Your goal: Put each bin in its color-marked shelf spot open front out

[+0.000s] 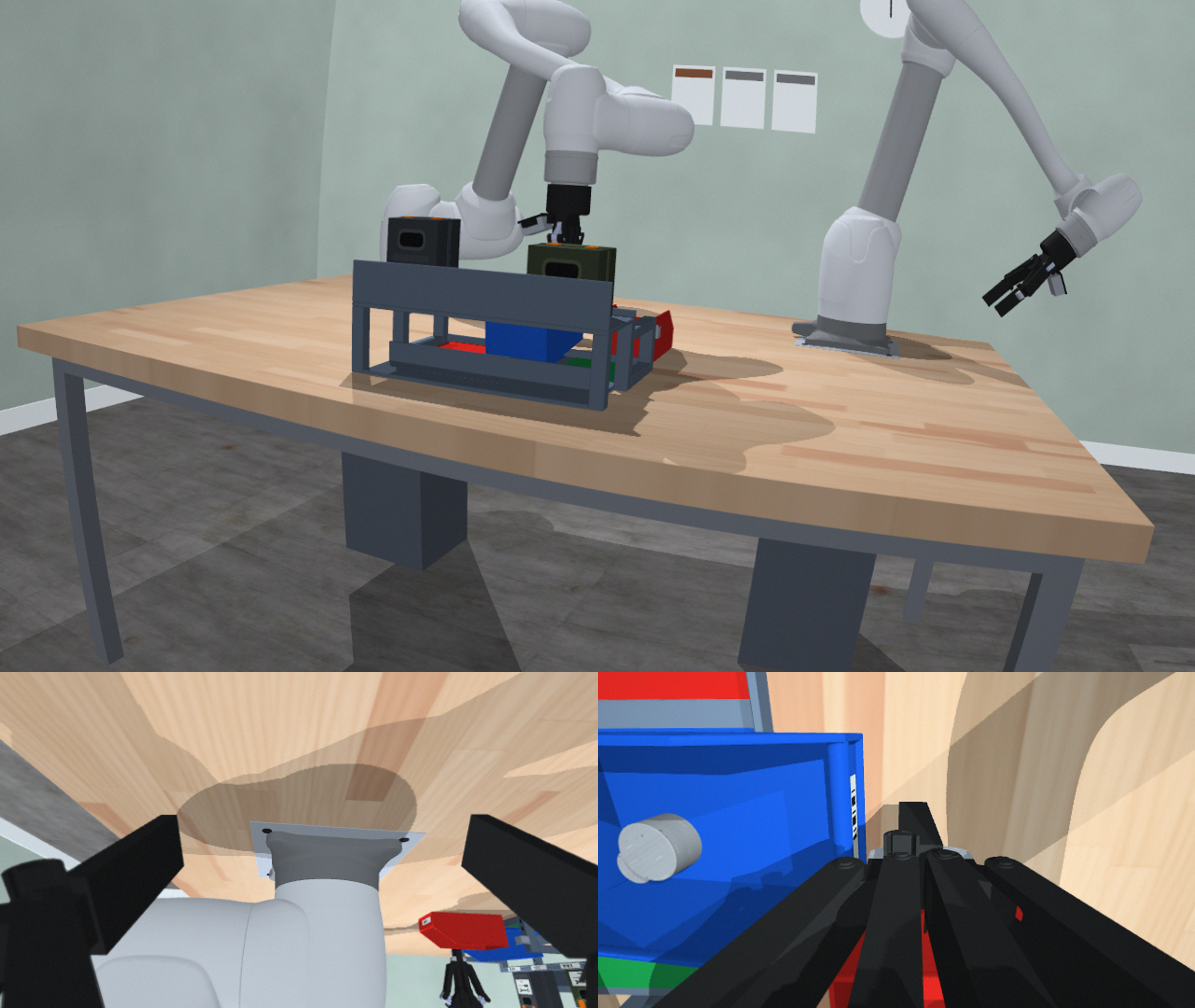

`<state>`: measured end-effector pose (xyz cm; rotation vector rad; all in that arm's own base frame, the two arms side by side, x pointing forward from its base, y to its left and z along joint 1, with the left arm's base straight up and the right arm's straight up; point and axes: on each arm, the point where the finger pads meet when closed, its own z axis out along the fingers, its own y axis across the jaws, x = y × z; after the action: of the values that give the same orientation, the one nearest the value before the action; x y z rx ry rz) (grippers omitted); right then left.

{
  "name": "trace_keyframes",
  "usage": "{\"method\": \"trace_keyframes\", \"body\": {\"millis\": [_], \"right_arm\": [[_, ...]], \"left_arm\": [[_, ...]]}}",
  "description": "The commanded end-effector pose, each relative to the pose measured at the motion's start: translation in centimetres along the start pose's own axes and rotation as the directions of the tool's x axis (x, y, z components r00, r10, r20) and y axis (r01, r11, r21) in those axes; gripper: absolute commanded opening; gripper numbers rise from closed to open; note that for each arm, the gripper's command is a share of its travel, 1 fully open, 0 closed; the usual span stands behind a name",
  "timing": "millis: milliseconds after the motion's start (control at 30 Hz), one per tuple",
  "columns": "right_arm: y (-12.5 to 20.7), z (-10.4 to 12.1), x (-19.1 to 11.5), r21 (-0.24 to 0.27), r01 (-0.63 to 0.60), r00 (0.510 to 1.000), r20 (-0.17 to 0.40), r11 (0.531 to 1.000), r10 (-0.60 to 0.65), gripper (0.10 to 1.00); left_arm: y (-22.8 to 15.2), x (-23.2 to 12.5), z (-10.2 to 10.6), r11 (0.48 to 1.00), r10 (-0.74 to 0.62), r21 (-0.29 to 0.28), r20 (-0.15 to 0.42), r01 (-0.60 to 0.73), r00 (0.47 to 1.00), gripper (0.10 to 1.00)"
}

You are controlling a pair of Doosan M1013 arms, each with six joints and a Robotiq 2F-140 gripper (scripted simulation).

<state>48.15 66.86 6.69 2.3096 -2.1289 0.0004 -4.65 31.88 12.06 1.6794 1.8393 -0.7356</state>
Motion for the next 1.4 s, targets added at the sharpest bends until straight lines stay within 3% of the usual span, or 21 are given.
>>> {"method": "trace_keyframes", "body": {"millis": [0, 1367], "right_arm": [[-0.03, 0.18, -0.05, 0.001, 0.000, 1.000, 0.002, 1.000, 0.000, 0.099], [-0.89, 0.99, -0.05, 0.001, 0.000, 1.000, 0.002, 1.000, 0.000, 0.099]], "left_arm": [[-0.01, 0.00, -0.04, 1.000, 0.000, 0.000, -0.001, 0.000, 1.000, 1.000], [-0.01, 0.00, -0.04, 1.000, 0.000, 0.000, -0.001, 0.000, 1.000, 1.000]]}}
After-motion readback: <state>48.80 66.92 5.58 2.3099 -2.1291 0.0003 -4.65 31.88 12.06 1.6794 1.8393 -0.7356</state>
